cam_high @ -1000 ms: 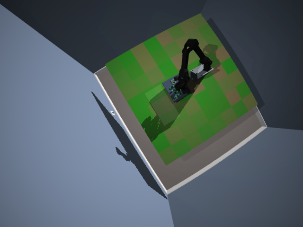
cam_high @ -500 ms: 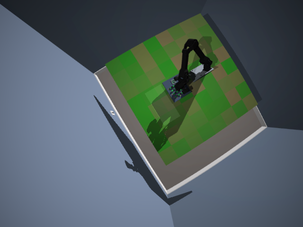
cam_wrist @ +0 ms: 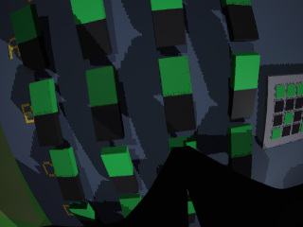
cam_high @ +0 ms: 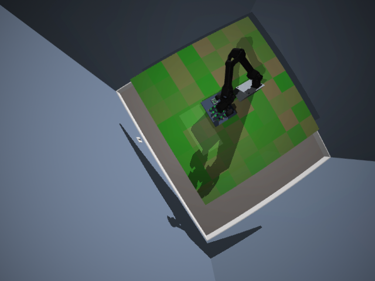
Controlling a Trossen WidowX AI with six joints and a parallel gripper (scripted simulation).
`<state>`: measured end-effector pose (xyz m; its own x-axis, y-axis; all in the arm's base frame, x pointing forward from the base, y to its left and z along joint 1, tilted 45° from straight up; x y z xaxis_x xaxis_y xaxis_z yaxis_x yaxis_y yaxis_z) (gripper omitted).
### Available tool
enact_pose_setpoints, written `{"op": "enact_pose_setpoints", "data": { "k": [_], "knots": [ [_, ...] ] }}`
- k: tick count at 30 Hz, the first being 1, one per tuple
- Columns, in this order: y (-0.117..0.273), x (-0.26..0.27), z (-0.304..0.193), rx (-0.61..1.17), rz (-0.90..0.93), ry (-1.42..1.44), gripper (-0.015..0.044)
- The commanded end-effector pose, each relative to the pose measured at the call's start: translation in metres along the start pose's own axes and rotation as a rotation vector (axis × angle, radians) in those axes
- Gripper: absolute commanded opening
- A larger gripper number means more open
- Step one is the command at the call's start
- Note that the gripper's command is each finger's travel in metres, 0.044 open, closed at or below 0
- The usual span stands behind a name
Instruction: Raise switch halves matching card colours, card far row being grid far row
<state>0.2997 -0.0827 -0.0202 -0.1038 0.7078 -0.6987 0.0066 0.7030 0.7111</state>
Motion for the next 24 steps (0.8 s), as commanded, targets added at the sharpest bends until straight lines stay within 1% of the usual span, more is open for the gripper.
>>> {"op": "enact_pose_setpoints", "data": {
  "k": [1,15,17,20,21,24],
  "knots": [
    [-0.001,-0.001,0.000,0.002,-0.005,0.003,0.0000],
    [-0.003,-0.001,0.000,0.002,-0.005,0.003,0.0000],
    [0.008,0.000,0.001,-0.004,0.000,0.000,0.0000],
    [0.052,0.001,-0.002,-0.020,-0.006,0.003,0.0000],
    [0.060,0.001,-0.003,-0.023,-0.007,0.003,0.0000],
    [0.062,0.001,-0.003,-0.024,-0.008,0.003,0.0000]
  ]
}}
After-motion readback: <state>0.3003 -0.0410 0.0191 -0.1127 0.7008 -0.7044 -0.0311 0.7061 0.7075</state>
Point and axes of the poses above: the point midway between the two fingers, 35 mm back from their tips, its own y axis back along the fingers, its own x axis across the jaws, z = x × y, the point moved 3 cm from there along y, back along the fingers, and after that the axes turned 14 degrees about y, right-handed, at the moved point
